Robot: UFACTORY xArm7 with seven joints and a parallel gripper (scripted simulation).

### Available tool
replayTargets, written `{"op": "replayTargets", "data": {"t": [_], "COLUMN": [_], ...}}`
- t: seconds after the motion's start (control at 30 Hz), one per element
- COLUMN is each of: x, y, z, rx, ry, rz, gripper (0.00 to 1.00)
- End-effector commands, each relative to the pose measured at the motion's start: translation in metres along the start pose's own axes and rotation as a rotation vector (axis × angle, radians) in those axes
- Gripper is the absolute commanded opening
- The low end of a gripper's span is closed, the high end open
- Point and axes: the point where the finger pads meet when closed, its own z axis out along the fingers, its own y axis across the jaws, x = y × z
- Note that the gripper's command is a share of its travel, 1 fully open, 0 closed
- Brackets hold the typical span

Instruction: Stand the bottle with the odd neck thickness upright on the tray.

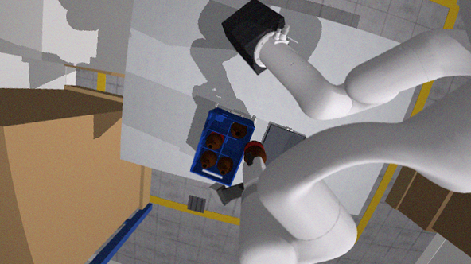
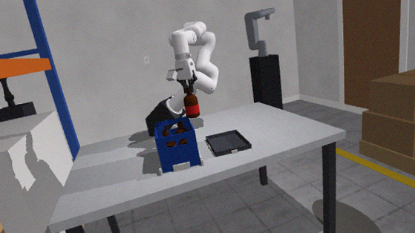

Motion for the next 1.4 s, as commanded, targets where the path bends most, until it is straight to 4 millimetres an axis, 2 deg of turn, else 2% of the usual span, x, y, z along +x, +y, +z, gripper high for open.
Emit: {"op": "replayTargets", "data": {"t": [0.0,1.37], "x": [-0.006,-0.053], "y": [-0.011,-0.078], "z": [-0.002,-0.001], "rx": [0.001,0.001], "ry": [0.004,0.004], "rz": [0.000,0.000], "gripper": [0.00,0.00]}}
